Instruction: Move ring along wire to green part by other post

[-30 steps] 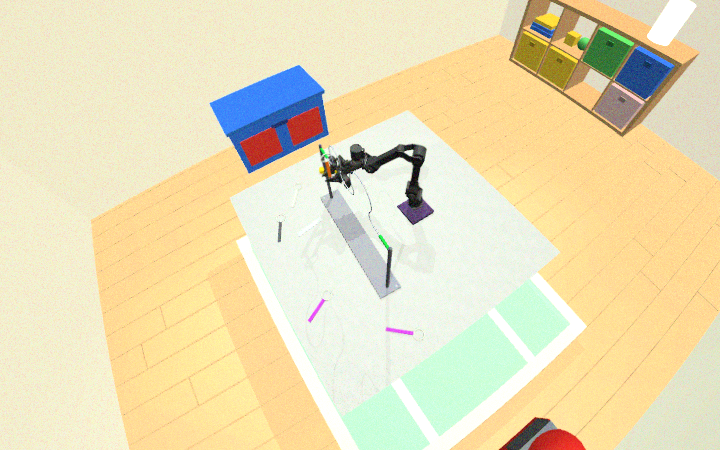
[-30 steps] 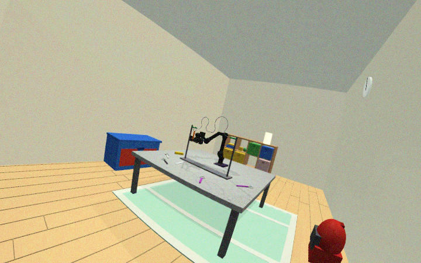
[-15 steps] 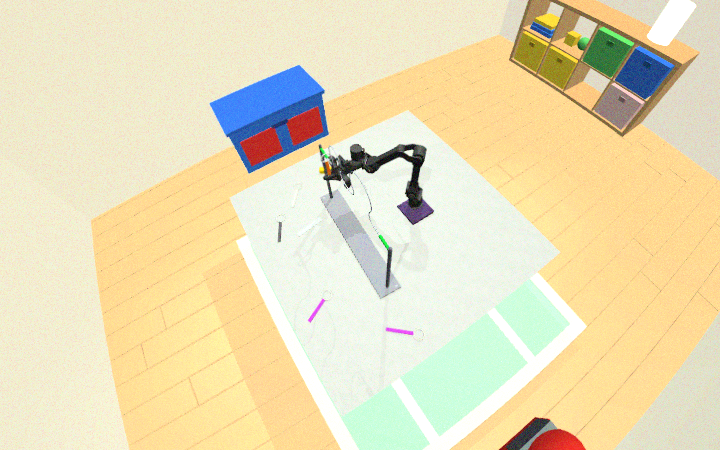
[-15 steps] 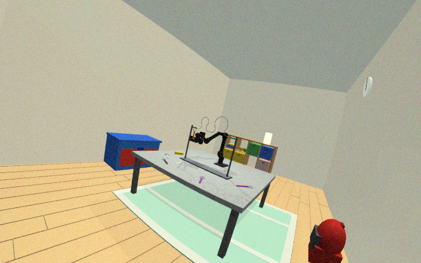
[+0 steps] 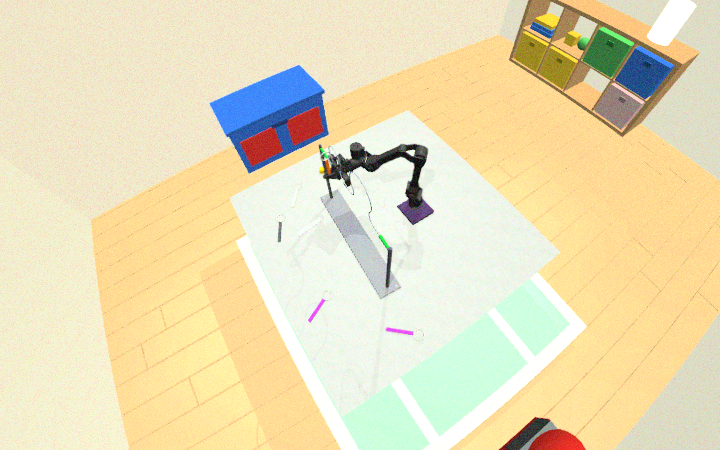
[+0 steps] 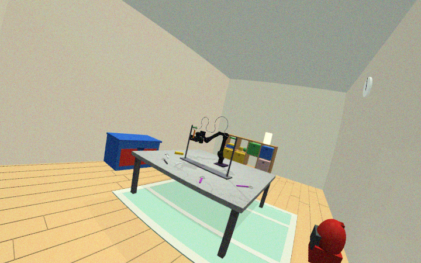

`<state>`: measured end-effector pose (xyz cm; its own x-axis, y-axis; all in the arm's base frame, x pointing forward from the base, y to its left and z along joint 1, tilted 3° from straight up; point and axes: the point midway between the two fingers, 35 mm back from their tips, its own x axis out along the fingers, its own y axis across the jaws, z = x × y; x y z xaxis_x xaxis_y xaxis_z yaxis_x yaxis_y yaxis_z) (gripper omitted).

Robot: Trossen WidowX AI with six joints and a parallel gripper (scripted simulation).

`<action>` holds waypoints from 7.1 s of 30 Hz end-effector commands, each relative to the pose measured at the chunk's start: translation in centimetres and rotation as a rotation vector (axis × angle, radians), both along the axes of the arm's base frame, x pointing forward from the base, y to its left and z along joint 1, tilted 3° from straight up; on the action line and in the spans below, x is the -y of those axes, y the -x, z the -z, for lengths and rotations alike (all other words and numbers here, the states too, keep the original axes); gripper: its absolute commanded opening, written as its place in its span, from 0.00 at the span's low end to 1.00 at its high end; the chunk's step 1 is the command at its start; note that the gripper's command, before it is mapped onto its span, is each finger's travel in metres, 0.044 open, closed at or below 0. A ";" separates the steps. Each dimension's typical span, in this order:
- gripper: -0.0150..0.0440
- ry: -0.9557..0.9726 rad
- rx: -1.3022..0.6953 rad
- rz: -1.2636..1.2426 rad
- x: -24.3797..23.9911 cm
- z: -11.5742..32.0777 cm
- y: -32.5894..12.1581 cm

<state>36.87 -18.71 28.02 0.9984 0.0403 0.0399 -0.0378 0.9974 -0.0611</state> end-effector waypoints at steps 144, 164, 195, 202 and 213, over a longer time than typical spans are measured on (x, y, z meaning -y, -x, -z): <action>0.00 -1.674 -0.492 -0.483 -19.6 -18.2 7.7; 0.00 -1.881 -0.477 -0.545 -18.3 -22.4 7.8; 0.00 -1.420 -0.535 -0.385 -18.3 -20.3 7.7; 0.00 -1.284 -0.546 -0.337 -18.2 -19.5 7.7; 0.00 -1.069 -0.558 -0.260 -17.7 -18.2 7.6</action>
